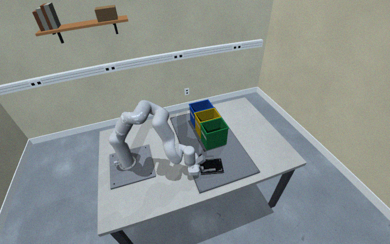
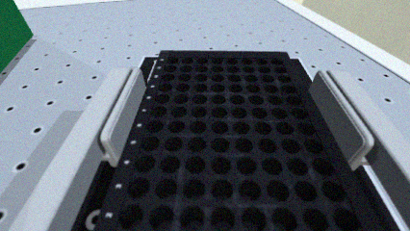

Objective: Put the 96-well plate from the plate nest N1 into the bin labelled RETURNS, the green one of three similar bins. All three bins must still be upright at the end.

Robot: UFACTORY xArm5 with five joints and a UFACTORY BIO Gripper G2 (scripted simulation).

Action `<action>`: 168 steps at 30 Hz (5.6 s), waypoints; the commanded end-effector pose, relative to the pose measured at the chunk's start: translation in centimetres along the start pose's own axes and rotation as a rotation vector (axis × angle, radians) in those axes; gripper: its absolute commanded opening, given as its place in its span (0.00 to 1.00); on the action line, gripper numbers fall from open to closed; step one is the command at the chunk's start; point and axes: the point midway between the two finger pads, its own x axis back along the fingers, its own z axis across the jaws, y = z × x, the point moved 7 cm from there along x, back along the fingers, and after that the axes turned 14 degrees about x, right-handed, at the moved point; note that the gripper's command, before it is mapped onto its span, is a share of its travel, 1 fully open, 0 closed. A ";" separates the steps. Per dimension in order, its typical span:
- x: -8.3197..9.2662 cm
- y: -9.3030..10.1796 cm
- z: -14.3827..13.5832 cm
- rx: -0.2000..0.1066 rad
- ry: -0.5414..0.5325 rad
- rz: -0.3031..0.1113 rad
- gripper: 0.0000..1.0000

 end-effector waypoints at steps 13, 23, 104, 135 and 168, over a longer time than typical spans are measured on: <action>-0.1 0.2 -0.1 0.001 -0.001 -0.004 0.00; -0.1 0.2 -0.1 0.001 -0.001 -0.004 0.00; -0.1 5.5 -1.4 0.001 -0.001 -0.004 0.00; -0.1 9.9 -2.5 0.001 -0.001 -0.005 0.00; -0.1 14.6 -3.6 0.001 -0.001 -0.005 0.00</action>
